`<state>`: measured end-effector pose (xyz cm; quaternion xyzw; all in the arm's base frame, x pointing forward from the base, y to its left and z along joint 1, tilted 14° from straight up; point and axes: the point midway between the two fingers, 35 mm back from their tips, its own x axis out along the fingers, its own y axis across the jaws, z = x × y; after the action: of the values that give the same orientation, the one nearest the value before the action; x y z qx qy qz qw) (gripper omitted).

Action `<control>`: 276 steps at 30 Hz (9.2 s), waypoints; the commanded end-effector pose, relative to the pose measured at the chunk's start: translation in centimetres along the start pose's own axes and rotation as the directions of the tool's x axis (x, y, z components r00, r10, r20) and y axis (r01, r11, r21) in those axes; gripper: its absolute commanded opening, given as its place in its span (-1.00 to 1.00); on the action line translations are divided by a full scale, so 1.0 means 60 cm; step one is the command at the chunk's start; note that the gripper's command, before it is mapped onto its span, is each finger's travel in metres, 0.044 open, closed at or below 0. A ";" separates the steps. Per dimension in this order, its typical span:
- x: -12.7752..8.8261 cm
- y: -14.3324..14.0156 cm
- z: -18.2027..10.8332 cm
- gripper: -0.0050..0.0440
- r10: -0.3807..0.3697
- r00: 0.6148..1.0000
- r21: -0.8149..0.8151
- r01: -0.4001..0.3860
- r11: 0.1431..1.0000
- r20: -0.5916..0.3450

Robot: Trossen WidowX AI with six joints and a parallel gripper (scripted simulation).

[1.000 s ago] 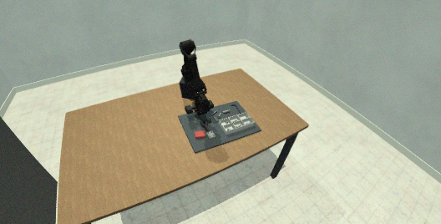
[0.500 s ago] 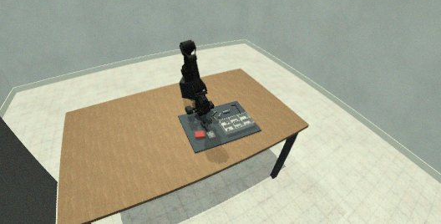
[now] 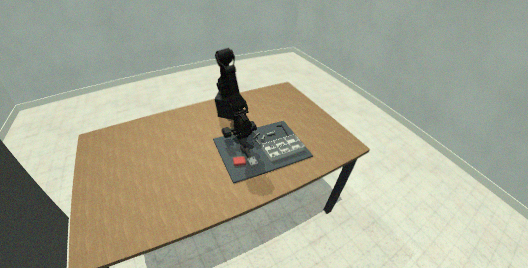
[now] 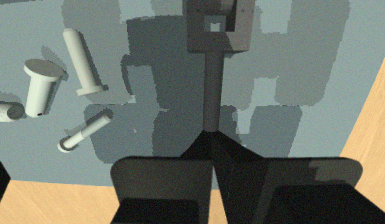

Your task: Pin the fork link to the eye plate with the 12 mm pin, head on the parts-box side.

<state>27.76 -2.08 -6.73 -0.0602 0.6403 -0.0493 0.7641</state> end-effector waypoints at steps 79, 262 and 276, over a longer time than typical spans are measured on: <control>-0.052 0.093 0.052 -0.41 0.028 0.998 0.189 -0.039 0.981 0.060; -0.054 0.221 0.056 -0.74 0.000 1.000 0.124 -0.002 0.992 0.017; -0.057 0.221 0.056 -0.74 0.000 1.000 0.002 0.000 1.000 0.017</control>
<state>30.41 11.61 -5.05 -0.0454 0.6341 -0.0606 0.7695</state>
